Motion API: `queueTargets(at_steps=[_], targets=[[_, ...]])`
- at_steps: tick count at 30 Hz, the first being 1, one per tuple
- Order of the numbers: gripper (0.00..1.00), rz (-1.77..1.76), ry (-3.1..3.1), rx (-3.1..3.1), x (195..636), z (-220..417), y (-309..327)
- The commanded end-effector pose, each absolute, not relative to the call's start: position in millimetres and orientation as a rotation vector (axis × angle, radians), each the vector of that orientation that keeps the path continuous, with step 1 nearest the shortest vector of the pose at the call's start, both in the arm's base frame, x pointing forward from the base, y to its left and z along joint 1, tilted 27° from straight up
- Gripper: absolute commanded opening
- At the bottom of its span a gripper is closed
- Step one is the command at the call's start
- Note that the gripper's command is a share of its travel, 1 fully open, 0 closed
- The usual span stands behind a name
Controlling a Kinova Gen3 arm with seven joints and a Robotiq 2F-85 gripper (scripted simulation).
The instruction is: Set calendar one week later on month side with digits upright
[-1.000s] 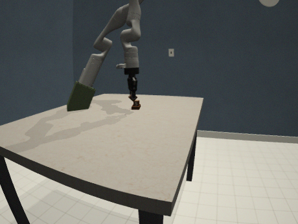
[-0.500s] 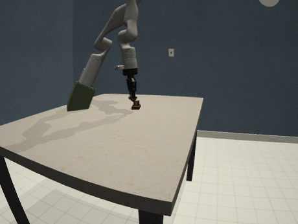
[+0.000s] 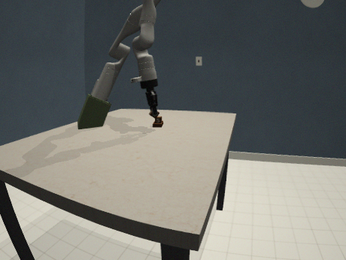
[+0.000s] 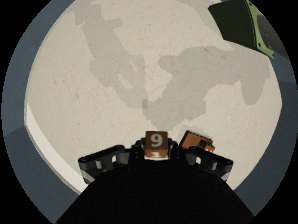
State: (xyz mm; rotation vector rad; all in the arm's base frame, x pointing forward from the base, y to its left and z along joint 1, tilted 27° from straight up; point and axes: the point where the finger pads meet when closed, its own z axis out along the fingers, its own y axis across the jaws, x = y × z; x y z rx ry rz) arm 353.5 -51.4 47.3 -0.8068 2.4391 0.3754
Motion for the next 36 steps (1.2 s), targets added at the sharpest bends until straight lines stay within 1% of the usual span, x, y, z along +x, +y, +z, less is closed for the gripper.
queueTargets(at_steps=[1, 36], targets=[[0.28, 0.38, 2.439, -0.789, 351.2, 45.6, -53.4], [0.28, 0.383, 2.345, -0.746, 352.5, 50.9, -57.4]])
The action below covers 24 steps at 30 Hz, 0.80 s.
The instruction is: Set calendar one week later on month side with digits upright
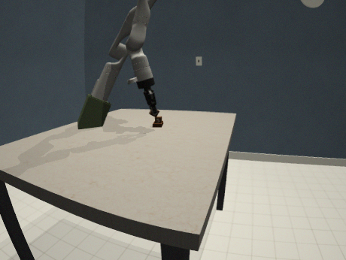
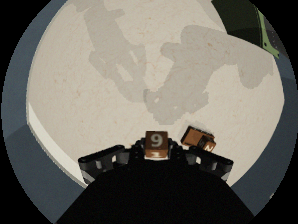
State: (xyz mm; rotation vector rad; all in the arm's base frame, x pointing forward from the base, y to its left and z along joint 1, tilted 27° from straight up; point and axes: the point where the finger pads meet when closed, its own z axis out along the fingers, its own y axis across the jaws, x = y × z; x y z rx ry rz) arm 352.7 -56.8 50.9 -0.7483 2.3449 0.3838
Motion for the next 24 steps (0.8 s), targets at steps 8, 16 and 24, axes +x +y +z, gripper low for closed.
queueTargets(at_steps=[8, 16, 24], targets=[[0.28, 0.383, 2.341, -0.744, 352.6, 51.3, -57.7], [0.28, 0.384, 2.338, -0.743, 352.6, 51.1, -57.7], [0.28, 0.417, 2.265, -0.721, 352.1, 48.6, -57.4]])
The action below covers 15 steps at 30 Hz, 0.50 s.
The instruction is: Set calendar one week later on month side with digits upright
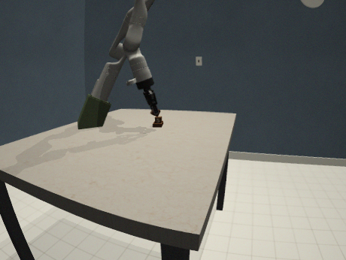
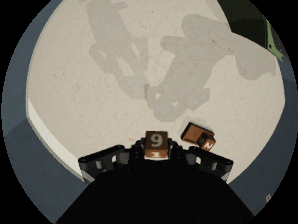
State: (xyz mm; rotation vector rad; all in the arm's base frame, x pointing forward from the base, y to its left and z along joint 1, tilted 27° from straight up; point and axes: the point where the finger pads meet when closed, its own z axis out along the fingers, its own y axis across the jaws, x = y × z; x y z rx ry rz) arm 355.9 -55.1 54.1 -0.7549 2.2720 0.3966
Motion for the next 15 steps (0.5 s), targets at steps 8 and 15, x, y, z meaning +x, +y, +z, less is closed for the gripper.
queueTargets(at_steps=[8, 15], targets=[[0.28, 0.449, 2.13, -0.667, 351.1, 48.2, -58.2], [0.28, 0.451, 2.096, -0.652, 350.9, 48.9, -58.8]])
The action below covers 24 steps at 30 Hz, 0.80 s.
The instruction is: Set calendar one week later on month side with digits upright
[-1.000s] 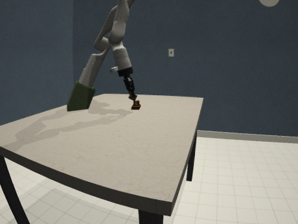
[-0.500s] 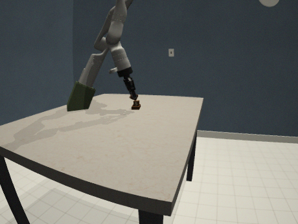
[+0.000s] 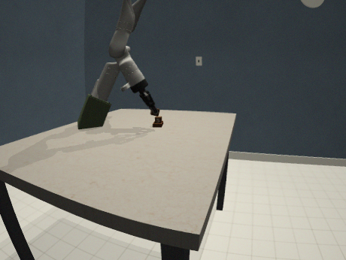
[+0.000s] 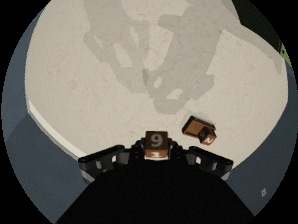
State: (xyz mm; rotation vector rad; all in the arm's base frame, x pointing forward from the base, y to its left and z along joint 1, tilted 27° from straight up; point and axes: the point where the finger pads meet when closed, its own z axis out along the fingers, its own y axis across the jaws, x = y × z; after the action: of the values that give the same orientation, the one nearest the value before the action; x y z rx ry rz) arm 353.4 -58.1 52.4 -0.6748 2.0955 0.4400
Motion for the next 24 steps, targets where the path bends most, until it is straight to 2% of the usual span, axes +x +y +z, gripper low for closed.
queueTargets(at_steps=[1, 24], targets=[[0.28, 0.452, 2.095, -0.651, 350.9, 48.9, -58.8], [0.28, 0.502, 1.885, -0.574, 350.8, 45.9, -60.0]])
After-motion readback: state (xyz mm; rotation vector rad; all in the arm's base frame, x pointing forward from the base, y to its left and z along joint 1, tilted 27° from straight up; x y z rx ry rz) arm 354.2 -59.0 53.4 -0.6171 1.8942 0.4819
